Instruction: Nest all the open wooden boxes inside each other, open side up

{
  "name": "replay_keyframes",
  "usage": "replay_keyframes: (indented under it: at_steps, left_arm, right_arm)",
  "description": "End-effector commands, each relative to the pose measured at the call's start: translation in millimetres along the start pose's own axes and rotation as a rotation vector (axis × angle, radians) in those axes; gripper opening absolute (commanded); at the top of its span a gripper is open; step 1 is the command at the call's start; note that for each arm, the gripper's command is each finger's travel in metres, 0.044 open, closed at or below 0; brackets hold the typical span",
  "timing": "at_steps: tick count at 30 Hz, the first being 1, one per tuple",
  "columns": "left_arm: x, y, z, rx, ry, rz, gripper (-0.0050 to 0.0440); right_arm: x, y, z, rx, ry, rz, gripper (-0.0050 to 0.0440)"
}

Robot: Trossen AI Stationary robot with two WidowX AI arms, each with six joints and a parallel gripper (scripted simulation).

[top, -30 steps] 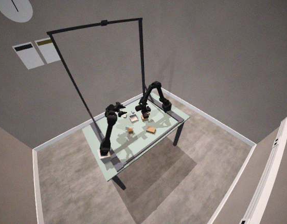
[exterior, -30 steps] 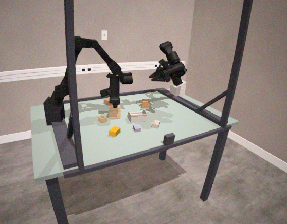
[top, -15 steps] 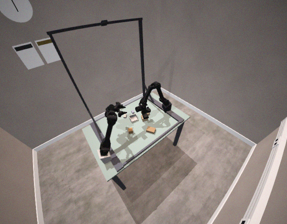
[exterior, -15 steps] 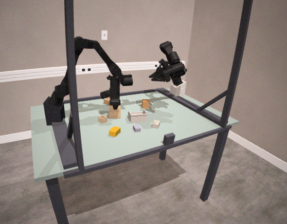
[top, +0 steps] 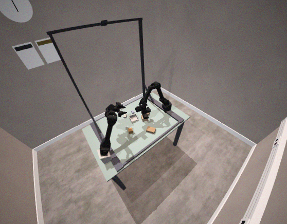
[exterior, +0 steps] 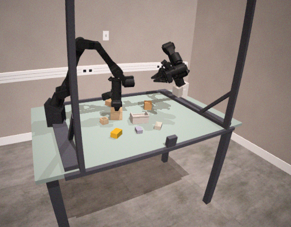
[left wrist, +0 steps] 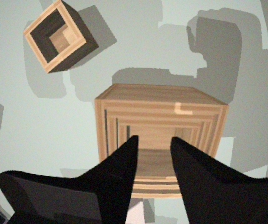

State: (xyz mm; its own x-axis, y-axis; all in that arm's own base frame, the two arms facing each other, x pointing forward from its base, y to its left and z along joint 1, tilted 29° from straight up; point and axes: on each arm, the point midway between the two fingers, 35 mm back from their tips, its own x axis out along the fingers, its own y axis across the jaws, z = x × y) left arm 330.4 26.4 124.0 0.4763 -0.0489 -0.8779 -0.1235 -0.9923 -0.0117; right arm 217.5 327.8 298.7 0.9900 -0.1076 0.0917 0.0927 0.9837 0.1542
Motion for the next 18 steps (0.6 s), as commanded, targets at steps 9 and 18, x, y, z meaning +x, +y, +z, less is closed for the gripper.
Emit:
replay_keyframes:
  at_steps: [9, 18]
  left_arm:
    - [-5.5, -0.5, -4.4, 0.002, 0.021, -0.005, 0.0112]
    - [-5.5, -0.5, -4.4, 0.002, 0.021, -0.005, 0.0052]
  right_arm:
    - [0.2, 0.5, 7.4, 0.022, -0.003, -0.001, 0.0400]
    - [0.2, 0.5, 7.4, 0.022, -0.003, -0.001, 0.0400]
